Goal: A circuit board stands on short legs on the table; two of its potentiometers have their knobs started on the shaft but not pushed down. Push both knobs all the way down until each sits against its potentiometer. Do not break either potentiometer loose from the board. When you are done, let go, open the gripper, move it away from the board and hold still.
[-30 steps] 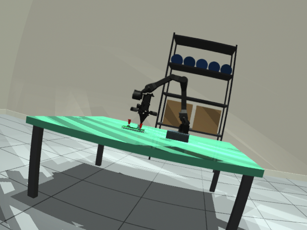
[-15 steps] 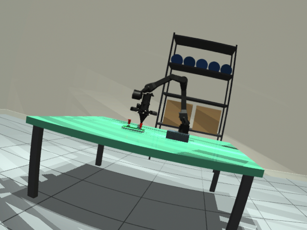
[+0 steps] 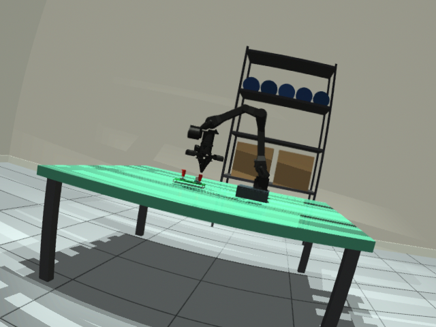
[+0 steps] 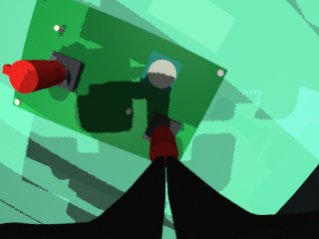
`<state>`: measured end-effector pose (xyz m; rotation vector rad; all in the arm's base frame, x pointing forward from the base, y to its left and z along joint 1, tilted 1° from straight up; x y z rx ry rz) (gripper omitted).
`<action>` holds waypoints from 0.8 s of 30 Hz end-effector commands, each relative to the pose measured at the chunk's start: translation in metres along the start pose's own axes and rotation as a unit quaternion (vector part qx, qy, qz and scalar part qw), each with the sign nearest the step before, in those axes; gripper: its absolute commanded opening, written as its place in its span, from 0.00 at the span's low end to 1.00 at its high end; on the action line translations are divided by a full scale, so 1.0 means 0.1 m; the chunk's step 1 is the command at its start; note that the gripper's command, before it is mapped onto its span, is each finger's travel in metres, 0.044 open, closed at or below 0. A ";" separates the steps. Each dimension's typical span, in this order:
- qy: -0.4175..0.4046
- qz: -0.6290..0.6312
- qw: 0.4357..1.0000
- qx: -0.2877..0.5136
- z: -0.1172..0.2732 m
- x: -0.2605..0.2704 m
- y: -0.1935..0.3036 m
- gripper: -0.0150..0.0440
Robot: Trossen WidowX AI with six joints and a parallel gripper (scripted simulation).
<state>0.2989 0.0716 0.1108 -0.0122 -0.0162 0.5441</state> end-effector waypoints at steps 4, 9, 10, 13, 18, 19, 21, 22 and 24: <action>0.001 0.000 1.000 0.000 -0.01 0.00 0.00 0.48; -0.005 0.008 1.000 -0.002 0.03 0.00 -0.02 0.52; -0.013 0.017 1.000 -0.005 0.07 0.01 -0.05 0.48; -0.022 -0.007 1.000 -0.008 0.15 0.05 -0.10 0.34; -0.021 -0.093 0.995 -0.006 0.19 0.14 -0.13 0.25; -0.020 -0.110 0.994 -0.005 0.20 0.16 -0.14 0.25; -0.020 -0.144 0.989 -0.004 0.21 0.20 -0.15 0.25; -0.019 -0.161 0.987 -0.004 0.22 0.21 -0.16 0.25; -0.019 -0.195 0.981 -0.003 0.23 0.25 -0.17 0.25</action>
Point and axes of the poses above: the point midway between the two fingers, 35 mm back from their tips, its own z axis back along the fingers, its own x axis across the jaws, y = z × x, the point moved 5 cm from there along z, back along the fingers, and after that the axes turned 8 degrees about -z, right-handed, at the moved point
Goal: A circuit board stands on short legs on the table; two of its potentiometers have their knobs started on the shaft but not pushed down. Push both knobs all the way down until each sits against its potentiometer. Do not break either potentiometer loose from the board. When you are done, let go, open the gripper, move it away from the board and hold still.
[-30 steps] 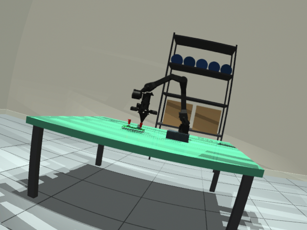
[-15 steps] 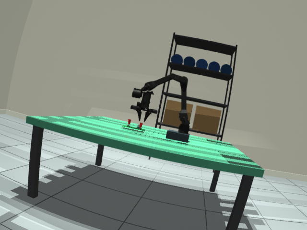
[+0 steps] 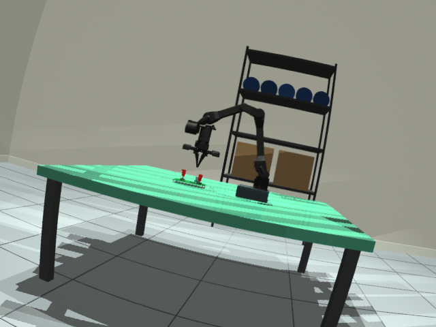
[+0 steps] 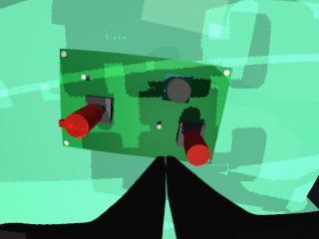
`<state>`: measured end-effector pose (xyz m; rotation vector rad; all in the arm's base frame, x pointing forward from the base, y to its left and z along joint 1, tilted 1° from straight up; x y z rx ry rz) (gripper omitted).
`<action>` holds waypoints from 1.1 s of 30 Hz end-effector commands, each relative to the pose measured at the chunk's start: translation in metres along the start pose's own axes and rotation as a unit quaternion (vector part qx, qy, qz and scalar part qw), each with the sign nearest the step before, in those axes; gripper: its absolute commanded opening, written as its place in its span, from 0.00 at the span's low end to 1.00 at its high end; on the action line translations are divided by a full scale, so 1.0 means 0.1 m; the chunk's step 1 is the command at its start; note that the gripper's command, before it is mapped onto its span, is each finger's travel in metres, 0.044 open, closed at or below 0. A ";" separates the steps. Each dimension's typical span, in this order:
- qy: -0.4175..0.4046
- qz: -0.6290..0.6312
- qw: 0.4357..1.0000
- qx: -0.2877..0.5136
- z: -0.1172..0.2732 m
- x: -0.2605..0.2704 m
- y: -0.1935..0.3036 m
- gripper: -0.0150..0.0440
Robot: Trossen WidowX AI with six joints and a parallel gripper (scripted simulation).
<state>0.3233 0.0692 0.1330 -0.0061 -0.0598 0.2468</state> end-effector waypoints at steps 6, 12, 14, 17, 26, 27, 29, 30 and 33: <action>0.005 -0.150 0.989 -0.001 0.05 0.17 -0.02 0.25; 0.007 -0.252 0.968 -0.001 0.08 0.27 -0.02 0.25; 0.008 -0.285 0.959 -0.002 0.10 0.31 -0.03 0.25; 0.009 -0.334 0.943 -0.002 0.11 0.36 -0.03 0.25; 0.012 -0.475 0.880 -0.005 0.15 0.51 -0.04 0.25; 0.012 -0.490 0.871 -0.006 0.15 0.53 -0.04 0.25; 0.013 -0.520 0.854 -0.006 0.16 0.56 -0.04 0.25; 0.013 -0.535 0.845 -0.007 0.17 0.58 -0.05 0.25; 0.014 -0.578 0.816 -0.008 0.18 0.62 -0.05 0.25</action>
Point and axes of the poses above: the point midway between the two fingers, 35 mm back from their tips, its own z axis back along the fingers, its own x axis across the jaws, y = z × x, the point moved 5 cm from there along z, back along the fingers, and after that the axes turned 8 degrees about -z, right-handed, at the moved point
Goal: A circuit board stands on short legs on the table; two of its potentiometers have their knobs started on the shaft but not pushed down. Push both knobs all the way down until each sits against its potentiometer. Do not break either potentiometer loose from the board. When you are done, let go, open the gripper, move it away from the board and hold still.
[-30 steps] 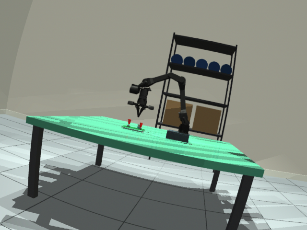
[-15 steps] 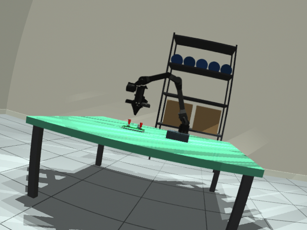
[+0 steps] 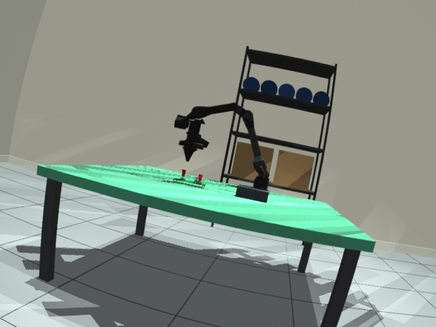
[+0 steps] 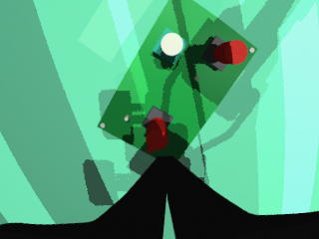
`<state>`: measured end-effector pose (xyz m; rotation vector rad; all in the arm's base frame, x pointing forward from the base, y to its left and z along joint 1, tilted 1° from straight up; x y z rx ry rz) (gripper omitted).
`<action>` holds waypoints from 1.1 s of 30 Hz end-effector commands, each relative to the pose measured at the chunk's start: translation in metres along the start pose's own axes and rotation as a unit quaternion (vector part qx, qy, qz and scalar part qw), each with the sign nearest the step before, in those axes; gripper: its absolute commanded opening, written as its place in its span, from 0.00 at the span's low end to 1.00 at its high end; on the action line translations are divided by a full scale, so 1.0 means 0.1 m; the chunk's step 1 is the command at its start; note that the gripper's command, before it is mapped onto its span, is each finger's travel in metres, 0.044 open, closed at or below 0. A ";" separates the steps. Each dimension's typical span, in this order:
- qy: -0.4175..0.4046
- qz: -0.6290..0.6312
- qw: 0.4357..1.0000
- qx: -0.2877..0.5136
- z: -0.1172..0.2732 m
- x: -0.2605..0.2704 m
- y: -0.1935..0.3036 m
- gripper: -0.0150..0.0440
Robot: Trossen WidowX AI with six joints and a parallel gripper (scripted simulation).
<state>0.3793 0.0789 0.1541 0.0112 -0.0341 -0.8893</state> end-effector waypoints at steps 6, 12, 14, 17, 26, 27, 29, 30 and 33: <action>0.002 -0.091 0.996 -0.003 0.01 0.04 0.07 0.25; 0.002 -0.091 0.996 -0.003 -0.19 0.04 0.07 0.25; 0.002 -0.091 0.996 -0.003 -0.19 0.04 0.07 0.25; 0.002 -0.091 0.996 -0.003 -0.19 0.04 0.07 0.25; 0.002 -0.091 0.996 -0.003 -0.29 0.04 0.07 0.25; 0.002 -0.091 0.996 -0.003 -0.31 0.04 0.07 0.25; 0.002 -0.091 0.996 -0.003 -0.34 0.04 0.07 0.25; 0.002 -0.091 0.996 -0.003 -0.36 0.04 0.07 0.25; 0.002 -0.091 0.996 -0.003 -0.40 0.04 0.07 0.25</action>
Point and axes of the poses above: the point midway between the two fingers, 35 mm back from their tips, its own z axis back along the fingers, its own x axis across the jaws, y = z × x, the point moved 5 cm from there along z, back along the fingers, and after that the axes turned 8 degrees about -z, right-handed, at the moved point
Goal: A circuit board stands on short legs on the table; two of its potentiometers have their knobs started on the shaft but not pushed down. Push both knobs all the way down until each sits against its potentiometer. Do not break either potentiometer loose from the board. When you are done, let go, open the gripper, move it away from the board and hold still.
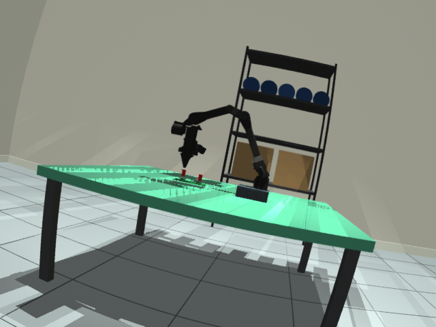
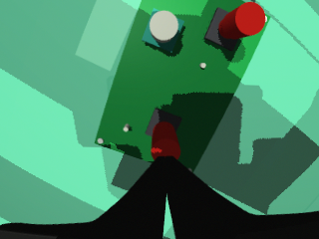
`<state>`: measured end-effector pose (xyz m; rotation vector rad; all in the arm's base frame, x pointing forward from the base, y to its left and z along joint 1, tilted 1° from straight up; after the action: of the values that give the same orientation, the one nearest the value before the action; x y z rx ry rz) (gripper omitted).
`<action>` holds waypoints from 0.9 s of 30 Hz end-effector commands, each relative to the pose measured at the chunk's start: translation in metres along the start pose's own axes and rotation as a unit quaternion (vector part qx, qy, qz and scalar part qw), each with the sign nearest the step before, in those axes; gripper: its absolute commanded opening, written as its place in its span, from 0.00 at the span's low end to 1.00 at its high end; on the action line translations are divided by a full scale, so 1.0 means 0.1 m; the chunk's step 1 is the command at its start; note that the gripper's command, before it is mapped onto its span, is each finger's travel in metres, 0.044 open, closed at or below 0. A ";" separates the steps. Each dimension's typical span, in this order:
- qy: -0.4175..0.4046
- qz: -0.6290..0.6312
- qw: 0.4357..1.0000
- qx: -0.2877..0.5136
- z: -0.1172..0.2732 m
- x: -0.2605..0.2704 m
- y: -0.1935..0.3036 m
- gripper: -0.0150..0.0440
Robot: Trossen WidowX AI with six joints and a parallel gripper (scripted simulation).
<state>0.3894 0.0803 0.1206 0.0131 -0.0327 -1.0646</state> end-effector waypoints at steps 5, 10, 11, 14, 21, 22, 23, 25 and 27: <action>0.002 -0.003 1.000 -0.003 -0.06 0.00 -0.01 0.25; 0.002 -0.003 1.000 -0.003 -0.05 0.00 -0.01 0.25; 0.002 -0.003 1.000 -0.003 -0.05 0.00 -0.01 0.25; 0.002 -0.003 1.000 -0.003 -0.06 0.00 -0.01 0.25; 0.002 -0.003 1.000 -0.003 -0.08 0.00 -0.01 0.25; 0.002 -0.003 1.000 -0.003 -0.08 0.00 -0.01 0.25; 0.002 -0.003 1.000 -0.003 -0.09 0.00 -0.01 0.25; 0.002 -0.003 1.000 -0.003 -0.09 0.00 -0.01 0.25; 0.002 -0.003 1.000 -0.003 -0.10 0.00 -0.01 0.25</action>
<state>0.3888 0.0801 0.1126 0.0097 -0.0290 -1.0648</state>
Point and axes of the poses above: the point midway between the two fingers, 35 mm back from their tips, its own z axis back along the fingers, its own x axis across the jaws, y = z × x, the point moved 5 cm from there along z, back along the fingers, and after that the axes turned 8 degrees about -z, right-handed, at the moved point
